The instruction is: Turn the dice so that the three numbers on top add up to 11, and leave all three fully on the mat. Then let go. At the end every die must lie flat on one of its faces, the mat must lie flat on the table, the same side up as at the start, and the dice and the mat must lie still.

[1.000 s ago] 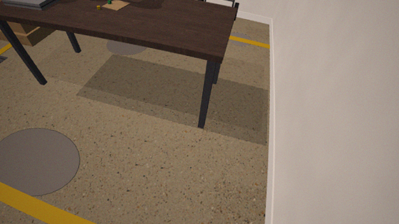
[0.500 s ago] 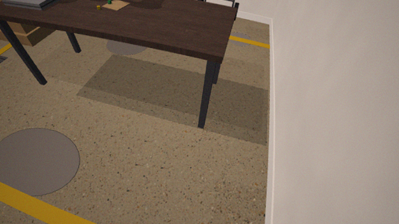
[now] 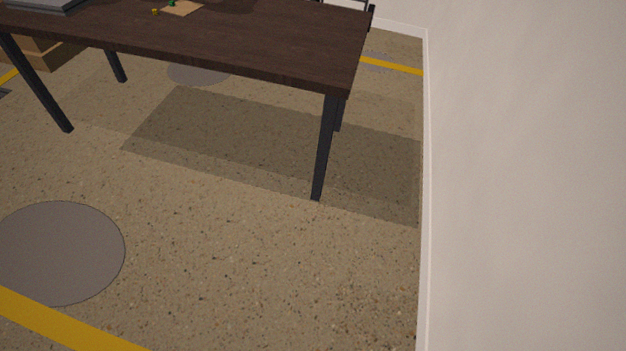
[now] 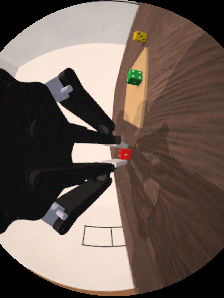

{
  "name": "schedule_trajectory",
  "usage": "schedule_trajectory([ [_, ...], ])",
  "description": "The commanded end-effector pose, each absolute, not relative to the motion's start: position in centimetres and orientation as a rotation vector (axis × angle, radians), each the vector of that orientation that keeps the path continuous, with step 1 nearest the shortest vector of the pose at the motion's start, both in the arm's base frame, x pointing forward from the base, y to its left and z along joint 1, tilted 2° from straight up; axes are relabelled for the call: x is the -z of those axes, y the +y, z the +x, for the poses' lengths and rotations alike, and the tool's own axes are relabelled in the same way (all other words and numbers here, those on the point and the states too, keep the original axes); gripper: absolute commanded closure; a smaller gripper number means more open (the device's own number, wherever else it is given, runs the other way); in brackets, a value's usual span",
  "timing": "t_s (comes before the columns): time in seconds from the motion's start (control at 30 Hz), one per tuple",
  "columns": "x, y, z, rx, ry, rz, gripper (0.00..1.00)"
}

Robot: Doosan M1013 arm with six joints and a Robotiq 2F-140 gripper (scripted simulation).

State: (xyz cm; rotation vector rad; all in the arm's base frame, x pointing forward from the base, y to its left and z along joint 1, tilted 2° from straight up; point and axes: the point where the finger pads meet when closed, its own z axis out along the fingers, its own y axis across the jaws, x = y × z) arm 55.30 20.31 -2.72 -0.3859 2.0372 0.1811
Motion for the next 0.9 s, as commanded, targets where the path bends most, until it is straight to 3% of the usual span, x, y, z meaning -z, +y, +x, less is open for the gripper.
schedule_trajectory([
  [0.0, 2.71, 20.31, 55.3, -0.181, 2.037, -0.386, 0.81],
  [0.87, 2.71, 20.31, 55.3, -0.181, 2.037, -0.386, 0.79],
])
